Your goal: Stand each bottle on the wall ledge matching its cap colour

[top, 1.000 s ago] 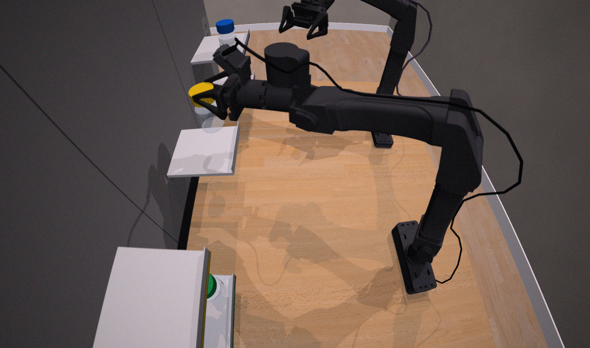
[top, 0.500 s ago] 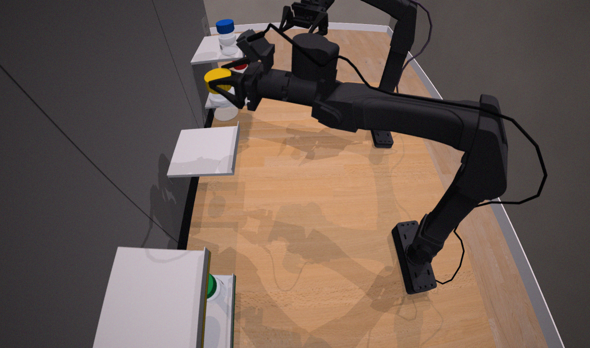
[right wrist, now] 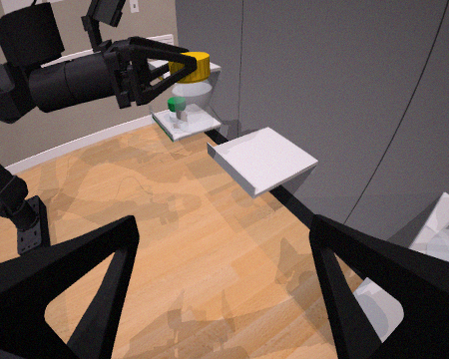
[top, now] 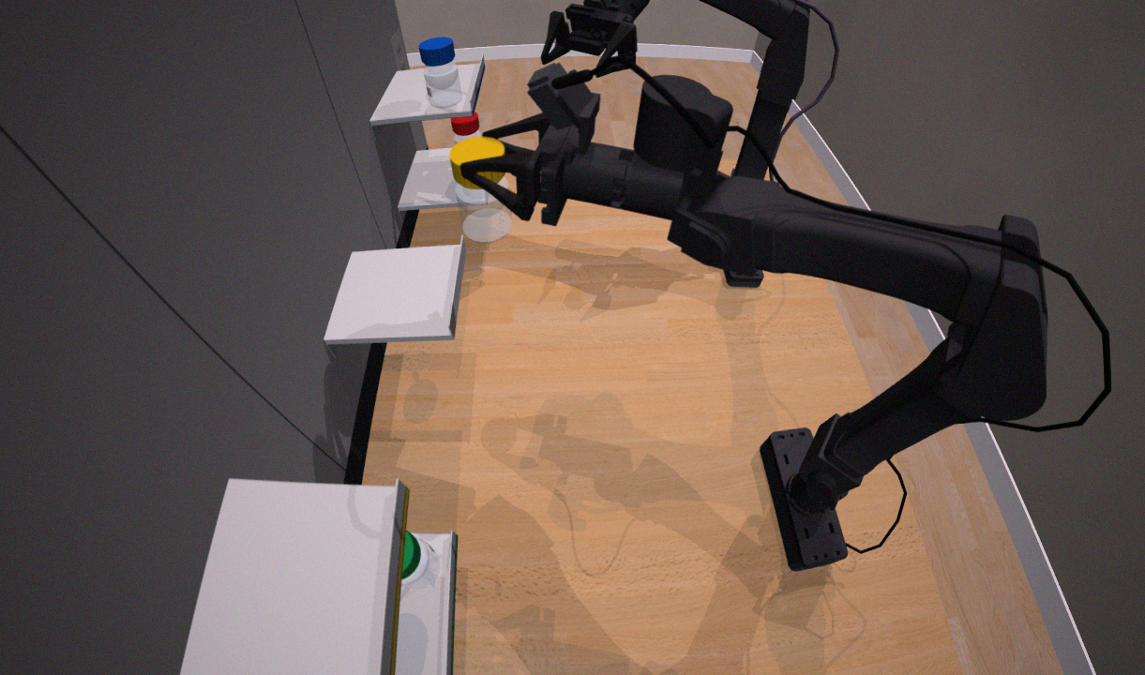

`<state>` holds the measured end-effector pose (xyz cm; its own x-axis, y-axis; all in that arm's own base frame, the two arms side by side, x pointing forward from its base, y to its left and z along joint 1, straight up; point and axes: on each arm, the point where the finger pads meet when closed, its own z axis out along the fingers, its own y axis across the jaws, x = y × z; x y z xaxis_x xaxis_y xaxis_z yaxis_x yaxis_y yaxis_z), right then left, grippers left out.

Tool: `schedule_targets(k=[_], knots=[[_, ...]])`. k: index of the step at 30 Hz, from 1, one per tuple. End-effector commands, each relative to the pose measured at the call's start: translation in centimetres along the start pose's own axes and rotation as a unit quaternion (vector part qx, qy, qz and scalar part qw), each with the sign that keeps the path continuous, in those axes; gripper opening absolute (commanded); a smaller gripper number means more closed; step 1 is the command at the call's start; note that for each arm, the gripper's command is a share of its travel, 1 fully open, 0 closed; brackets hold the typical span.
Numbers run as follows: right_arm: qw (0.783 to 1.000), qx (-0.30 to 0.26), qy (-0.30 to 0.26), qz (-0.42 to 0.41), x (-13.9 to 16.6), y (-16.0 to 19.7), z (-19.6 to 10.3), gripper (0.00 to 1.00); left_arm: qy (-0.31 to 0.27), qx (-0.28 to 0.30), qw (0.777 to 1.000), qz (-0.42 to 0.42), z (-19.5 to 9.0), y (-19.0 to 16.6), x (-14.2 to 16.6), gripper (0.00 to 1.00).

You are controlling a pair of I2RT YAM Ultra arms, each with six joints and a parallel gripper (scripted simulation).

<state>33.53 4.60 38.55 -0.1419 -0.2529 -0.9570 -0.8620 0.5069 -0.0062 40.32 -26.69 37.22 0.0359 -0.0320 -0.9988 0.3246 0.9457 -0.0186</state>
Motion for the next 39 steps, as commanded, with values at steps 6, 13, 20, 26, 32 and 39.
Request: schedule_targets(k=[6, 13, 20, 26, 32, 39], knots=[[1.000, -0.004, -0.009, -0.004, -0.7, 0.3, -0.3, 0.89, 0.012, -0.016, 1.000, 0.004, -2.0, 0.7, 0.8, 0.50], [1.000, -0.004, -0.009, -0.004, -0.7, 0.3, -0.3, 0.89, 0.018, -0.029, 0.999, 0.008, -2.0, 1.5, 1.6, 0.50], [1.000, -0.004, -0.009, -0.004, -0.7, 0.3, -0.3, 0.89, 0.013, -0.029, 0.999, 0.006, -2.0, 1.5, 1.0, 0.50], [1.000, -0.004, -0.009, -0.004, -0.7, 0.3, -0.3, 0.89, 0.058, -0.029, 0.998, 0.027, -2.0, 1.5, 1.2, 0.50], [1.000, -0.004, -0.009, -0.004, -0.7, 0.3, -0.3, 0.89, 0.043, 0.022, 0.999, 0.016, -2.0, 0.9, -2.5, 0.50], [1.000, -0.004, -0.009, -0.004, -0.7, 0.3, -0.3, 0.89, 0.026, 0.081, 0.996, 0.006, -4.1, 7.5, -4.6, 0.50]])
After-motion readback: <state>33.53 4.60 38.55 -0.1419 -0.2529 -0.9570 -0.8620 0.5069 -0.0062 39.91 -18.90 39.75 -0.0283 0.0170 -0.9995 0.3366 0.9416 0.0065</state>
